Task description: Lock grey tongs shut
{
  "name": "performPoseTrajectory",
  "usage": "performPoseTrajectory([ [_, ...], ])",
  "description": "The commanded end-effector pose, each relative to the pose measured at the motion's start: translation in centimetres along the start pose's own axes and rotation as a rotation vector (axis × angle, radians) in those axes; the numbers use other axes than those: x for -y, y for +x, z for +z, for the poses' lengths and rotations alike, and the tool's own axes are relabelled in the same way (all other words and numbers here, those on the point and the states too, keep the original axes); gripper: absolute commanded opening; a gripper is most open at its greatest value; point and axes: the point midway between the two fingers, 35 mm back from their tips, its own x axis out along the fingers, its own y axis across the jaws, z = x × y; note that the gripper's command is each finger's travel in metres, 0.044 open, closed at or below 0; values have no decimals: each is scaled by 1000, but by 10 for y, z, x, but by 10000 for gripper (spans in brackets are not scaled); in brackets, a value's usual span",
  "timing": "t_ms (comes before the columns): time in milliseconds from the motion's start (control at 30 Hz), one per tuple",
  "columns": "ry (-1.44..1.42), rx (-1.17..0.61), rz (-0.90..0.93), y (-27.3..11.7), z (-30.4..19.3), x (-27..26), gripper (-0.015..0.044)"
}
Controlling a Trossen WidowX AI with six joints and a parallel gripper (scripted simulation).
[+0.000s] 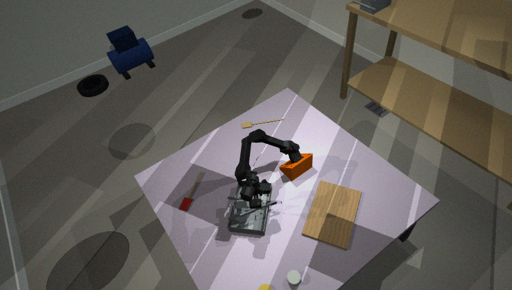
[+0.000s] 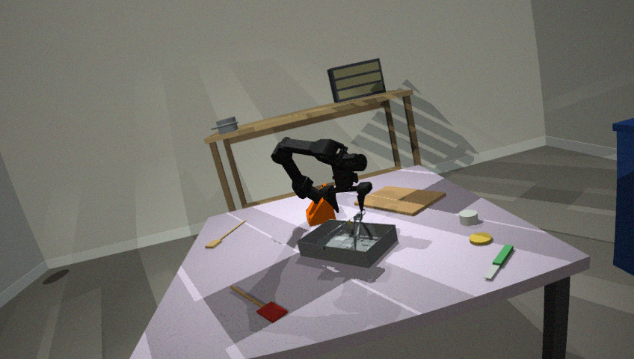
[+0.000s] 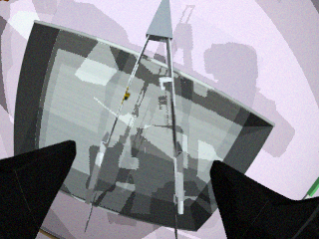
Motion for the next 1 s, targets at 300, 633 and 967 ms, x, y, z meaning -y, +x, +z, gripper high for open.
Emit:
performPoseTrajectory([
  [300, -2, -1, 2, 21, -2, 1, 440],
  [633, -2, -1, 2, 38, -3, 1, 440],
  [967, -1, -2, 2, 54, -3, 1, 440],
])
